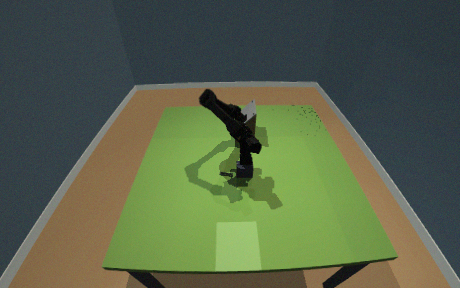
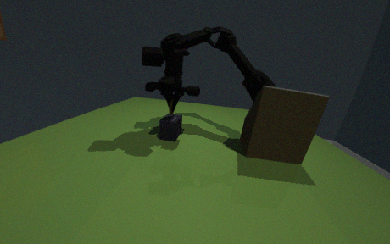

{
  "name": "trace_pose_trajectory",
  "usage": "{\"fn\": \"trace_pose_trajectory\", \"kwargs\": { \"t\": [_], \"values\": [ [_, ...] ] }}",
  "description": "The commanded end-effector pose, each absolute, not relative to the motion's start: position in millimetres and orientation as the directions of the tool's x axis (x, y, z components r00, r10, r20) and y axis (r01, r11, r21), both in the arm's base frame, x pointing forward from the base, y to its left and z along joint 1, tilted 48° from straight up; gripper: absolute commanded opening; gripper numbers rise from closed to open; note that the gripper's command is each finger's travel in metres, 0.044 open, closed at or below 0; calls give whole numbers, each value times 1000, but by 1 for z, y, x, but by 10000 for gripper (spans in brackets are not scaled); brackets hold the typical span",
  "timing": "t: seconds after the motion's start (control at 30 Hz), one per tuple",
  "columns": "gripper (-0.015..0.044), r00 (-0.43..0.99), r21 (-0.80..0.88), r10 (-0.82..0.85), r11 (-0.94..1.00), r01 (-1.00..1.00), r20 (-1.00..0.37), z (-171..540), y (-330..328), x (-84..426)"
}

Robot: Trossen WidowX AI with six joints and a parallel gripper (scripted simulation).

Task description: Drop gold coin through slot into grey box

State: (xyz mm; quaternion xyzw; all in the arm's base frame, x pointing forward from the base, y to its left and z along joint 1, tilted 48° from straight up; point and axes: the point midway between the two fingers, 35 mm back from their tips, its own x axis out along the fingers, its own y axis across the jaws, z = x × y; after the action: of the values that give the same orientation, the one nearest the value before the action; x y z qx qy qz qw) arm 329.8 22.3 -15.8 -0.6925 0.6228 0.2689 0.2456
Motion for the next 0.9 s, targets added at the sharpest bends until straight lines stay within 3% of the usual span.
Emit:
{"fn": "trace_pose_trajectory", "kwargs": {
  "t": [0.0, 0.63, 0.83, 0.87],
  "values": [
    [0, 82, -3, -733, -109, -994, -675, -17, 20, 330],
    [0, 82, -3, -733, -109, -994, -675, -23, 14, 331],
    [157, 80, -6, -730, -103, -995, -678, -22, 15, 331],
    [161, 80, -6, -730, -103, -995, -678, -22, 15, 331]
  ]
}}
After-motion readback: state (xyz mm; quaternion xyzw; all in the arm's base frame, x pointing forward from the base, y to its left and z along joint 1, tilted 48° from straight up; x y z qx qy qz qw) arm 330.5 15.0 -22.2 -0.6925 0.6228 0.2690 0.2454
